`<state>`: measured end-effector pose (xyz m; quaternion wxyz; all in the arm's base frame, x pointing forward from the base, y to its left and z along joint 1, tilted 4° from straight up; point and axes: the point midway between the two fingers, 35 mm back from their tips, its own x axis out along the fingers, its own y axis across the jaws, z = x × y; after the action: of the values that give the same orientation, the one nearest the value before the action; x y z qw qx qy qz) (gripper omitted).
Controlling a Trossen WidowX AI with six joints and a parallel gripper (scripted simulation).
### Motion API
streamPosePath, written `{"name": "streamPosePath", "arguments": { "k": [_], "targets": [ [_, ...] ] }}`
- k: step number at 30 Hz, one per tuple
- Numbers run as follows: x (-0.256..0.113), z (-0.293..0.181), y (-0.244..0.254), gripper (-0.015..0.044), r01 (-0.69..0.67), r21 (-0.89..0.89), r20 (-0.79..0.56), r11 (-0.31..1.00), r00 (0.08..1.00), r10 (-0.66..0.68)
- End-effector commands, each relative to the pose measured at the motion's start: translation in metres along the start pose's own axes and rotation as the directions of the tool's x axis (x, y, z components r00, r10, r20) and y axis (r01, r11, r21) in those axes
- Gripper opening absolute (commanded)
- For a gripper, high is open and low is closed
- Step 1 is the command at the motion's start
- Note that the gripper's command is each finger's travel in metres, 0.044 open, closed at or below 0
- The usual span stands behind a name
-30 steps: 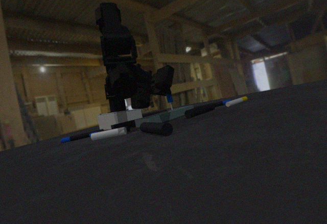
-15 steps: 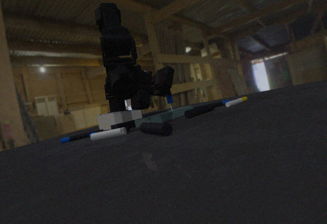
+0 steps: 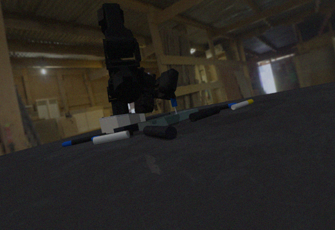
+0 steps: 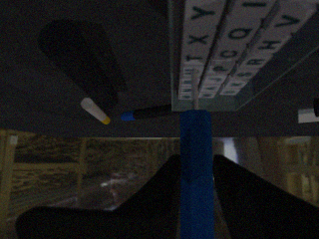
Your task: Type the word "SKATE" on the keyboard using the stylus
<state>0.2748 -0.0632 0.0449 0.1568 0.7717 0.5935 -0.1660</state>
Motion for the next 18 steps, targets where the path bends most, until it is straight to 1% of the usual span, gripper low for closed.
{"name": "streamPosePath", "arguments": {
  "k": [1, 18],
  "targets": [
    [0.0017, 0.0028, -0.0011, 0.0081, 0.006, 0.001, 0.001, 1.0, 1.0, -0.006],
    [0.0028, 0.0049, -0.0012, 0.0081, 0.006, 0.001, 0.001, 1.0, 1.0, -0.006]
  ]
}}
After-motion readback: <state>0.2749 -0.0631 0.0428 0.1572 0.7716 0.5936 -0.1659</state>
